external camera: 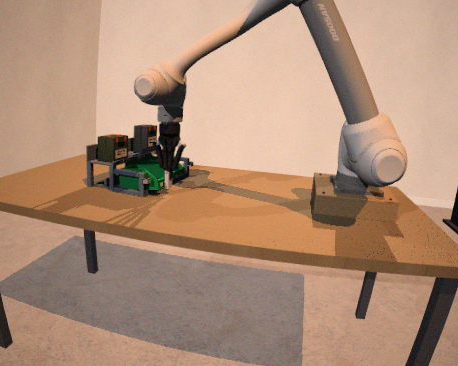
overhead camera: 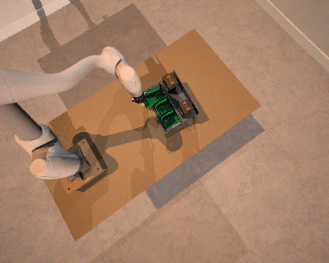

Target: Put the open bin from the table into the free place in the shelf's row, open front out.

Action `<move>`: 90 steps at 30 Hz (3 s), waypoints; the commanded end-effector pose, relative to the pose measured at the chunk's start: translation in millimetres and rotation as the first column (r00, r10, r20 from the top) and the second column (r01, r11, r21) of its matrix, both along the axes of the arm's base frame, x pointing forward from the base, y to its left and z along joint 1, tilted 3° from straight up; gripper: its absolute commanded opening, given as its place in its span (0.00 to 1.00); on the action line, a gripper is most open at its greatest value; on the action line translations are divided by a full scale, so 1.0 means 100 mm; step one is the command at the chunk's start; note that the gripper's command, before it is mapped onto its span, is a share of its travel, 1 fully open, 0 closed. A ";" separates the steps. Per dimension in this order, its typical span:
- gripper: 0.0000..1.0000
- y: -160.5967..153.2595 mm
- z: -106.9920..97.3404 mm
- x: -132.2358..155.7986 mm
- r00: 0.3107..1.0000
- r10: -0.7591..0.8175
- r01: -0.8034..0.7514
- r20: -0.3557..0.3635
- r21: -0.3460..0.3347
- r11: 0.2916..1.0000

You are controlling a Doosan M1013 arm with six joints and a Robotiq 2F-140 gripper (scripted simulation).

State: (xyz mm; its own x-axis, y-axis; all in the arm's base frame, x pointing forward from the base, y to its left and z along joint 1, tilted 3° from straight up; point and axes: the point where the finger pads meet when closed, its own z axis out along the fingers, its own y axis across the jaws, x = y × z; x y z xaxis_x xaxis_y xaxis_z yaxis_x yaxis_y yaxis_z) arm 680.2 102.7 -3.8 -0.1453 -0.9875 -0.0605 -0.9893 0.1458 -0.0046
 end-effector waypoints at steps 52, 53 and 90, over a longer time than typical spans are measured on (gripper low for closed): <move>0.00 -0.01 0.00 0.10 1.000 0.000 0.000 0.000 0.000 1.000; 0.00 -0.01 0.00 0.10 1.000 0.000 0.000 0.000 0.000 1.000; 0.00 -0.05 0.00 0.32 1.000 0.000 0.000 0.000 0.000 1.000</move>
State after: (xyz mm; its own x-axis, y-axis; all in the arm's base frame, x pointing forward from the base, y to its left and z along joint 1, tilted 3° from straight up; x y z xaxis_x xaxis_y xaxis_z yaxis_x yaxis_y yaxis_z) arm 711.6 98.1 -3.6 -0.1453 -0.9875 -0.0605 -0.9893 0.1458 -0.0045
